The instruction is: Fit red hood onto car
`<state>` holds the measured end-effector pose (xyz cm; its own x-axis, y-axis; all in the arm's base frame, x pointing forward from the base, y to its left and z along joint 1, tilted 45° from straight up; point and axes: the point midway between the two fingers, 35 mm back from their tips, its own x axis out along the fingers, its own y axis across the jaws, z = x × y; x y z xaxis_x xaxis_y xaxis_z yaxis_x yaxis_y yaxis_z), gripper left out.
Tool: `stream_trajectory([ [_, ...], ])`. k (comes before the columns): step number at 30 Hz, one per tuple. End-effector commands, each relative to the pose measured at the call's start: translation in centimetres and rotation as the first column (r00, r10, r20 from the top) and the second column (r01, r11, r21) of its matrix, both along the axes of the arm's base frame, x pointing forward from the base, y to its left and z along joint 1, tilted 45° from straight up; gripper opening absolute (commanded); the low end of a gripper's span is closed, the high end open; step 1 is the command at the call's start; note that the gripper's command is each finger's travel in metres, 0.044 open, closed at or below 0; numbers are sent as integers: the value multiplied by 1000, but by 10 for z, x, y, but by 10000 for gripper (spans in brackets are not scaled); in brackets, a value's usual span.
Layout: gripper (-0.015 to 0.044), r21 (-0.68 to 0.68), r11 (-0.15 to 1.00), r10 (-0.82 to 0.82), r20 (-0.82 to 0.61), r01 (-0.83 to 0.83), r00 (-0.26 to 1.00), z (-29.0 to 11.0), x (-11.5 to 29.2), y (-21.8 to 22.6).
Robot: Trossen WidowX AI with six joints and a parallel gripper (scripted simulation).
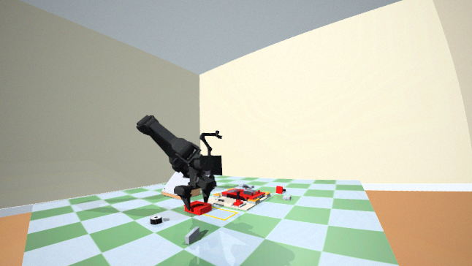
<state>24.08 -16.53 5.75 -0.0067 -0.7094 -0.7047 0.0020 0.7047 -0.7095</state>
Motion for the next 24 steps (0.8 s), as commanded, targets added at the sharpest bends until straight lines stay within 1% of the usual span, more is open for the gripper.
stream_trajectory([
  [1, 440, 7, 1000, 3, -7, -3, 1000, -4, -2, -1],
  [9, 440, 7, 1000, 3, -7, -3, 1000, -6, -2, -3],
  [11, 387, 0, 1000, 0, -1, 0, 1000, -3, 0, -3],
  [24, 301, 0, 1000, 0, -1, 0, 1000, -3, 0, -3],
])
